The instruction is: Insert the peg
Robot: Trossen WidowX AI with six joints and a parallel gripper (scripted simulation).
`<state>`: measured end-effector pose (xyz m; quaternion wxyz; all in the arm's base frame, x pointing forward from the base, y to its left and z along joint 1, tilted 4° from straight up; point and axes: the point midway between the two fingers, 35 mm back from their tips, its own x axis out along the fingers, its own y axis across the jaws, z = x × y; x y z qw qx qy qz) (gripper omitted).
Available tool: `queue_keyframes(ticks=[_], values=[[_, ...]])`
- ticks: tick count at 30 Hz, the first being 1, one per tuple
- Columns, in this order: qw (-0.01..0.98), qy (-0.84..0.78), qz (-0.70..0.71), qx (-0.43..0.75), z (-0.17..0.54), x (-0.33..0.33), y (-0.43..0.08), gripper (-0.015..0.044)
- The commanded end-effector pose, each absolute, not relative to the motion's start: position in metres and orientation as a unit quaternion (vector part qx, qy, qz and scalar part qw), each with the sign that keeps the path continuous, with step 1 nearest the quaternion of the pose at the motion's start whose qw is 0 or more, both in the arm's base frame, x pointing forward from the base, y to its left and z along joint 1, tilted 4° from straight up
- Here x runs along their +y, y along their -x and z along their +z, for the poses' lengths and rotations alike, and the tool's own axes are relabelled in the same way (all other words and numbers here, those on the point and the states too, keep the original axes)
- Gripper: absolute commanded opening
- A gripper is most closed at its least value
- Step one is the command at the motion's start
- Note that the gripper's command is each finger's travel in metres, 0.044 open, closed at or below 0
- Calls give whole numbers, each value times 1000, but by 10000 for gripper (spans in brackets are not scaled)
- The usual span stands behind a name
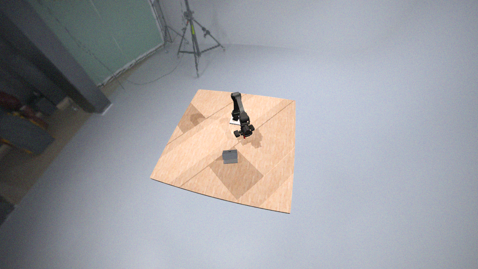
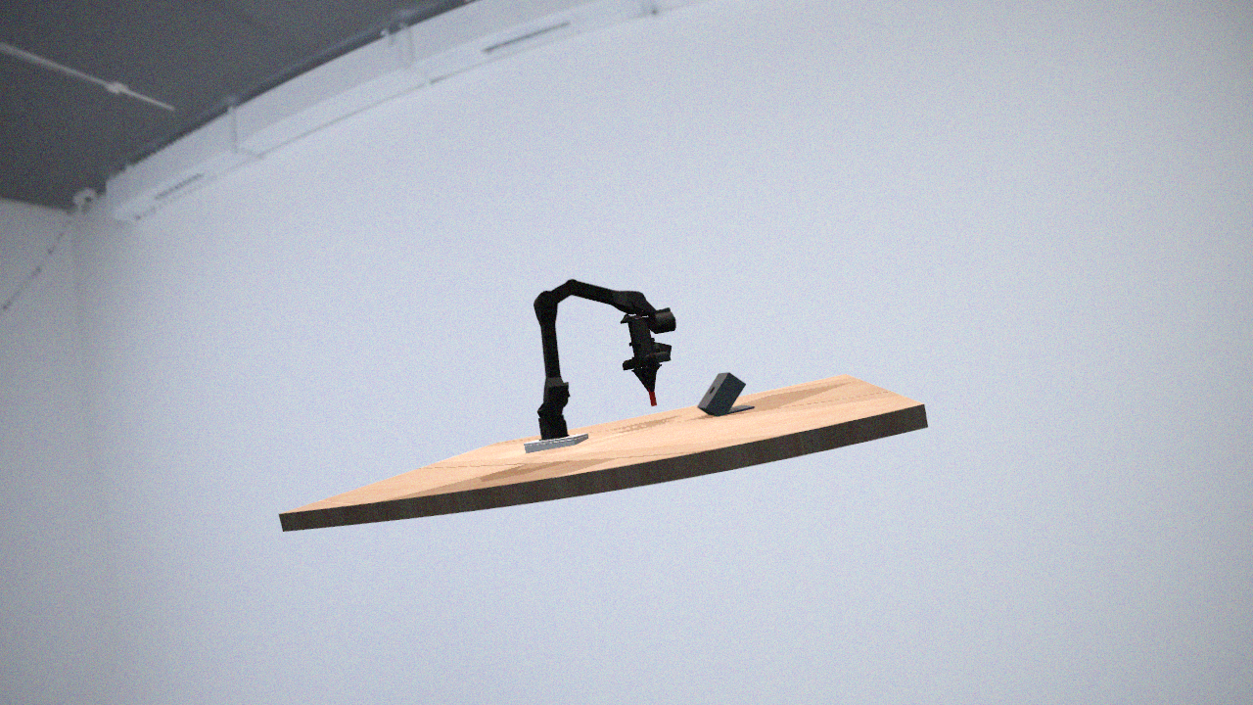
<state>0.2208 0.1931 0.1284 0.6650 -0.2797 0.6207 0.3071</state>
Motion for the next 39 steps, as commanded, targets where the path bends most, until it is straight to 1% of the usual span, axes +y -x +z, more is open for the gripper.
queue_keyframes(ticks=[1,10,39], values=[[668,279,311,616,148,192,-220,0],[672,274,311,613,157,189,-221,0],[736,205,305,568,157,170,-250,0]])
